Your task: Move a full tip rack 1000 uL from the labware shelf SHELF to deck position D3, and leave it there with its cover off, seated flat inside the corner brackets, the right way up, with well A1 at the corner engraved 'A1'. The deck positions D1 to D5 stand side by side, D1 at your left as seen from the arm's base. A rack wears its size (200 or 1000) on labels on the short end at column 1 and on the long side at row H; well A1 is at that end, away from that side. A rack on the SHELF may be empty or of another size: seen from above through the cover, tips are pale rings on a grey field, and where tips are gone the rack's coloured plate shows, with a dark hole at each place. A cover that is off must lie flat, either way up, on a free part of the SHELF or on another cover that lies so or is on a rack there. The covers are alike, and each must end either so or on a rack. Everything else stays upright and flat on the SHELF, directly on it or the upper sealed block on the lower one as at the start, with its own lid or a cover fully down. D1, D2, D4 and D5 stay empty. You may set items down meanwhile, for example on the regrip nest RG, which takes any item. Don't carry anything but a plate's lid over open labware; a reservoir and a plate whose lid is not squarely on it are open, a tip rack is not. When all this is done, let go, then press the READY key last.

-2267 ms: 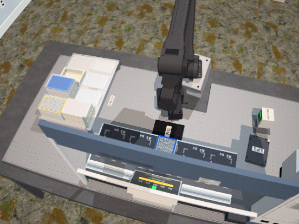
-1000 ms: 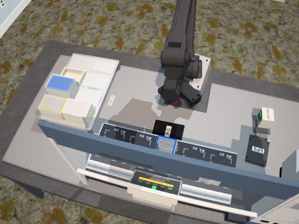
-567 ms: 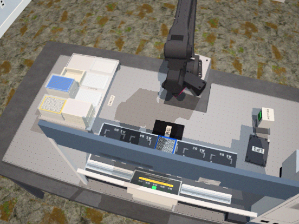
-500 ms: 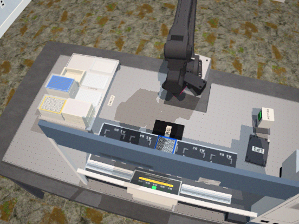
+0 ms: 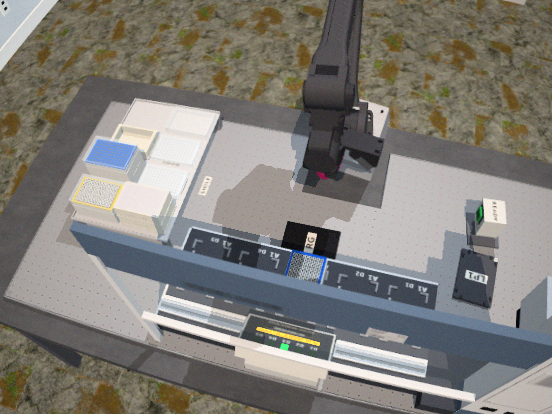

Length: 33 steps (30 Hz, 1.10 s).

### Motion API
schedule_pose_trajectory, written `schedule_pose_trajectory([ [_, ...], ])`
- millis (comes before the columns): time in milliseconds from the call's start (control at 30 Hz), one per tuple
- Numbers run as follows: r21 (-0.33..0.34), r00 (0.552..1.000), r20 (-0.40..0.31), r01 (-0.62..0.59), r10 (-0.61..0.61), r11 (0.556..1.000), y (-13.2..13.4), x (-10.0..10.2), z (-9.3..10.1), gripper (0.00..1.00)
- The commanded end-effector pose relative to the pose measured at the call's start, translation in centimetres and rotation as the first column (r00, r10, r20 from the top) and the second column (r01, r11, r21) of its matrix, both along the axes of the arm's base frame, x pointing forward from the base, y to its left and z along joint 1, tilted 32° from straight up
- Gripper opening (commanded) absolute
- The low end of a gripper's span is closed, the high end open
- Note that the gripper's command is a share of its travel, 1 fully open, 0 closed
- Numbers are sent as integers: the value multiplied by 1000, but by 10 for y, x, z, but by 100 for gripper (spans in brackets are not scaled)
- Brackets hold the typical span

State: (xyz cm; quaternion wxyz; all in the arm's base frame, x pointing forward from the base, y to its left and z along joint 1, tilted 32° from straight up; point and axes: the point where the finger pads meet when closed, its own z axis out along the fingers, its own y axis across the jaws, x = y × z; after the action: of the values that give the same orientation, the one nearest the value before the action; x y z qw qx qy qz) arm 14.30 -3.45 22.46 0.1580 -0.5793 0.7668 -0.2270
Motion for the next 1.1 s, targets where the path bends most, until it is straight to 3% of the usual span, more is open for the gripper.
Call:
schedule_pose_trajectory([
  [0, -57, 994, -9, -106, 106, 993, 2, 1, 6, 0],
  [167, -103, 982, -32, -187, 185, 977, 2, 0, 5, 0],
  [333, -103, 982, -32, -186, 184, 977, 2, 0, 5, 0],
  [433, -91, 985, -37, -171, 168, 981, 16, 3, 6, 0],
  [567, -80, 986, 1, -168, 168, 983, 37, 9, 22, 0],
  [1067, -48, 986, 10, -169, 169, 985, 110, 26, 17, 0],
])
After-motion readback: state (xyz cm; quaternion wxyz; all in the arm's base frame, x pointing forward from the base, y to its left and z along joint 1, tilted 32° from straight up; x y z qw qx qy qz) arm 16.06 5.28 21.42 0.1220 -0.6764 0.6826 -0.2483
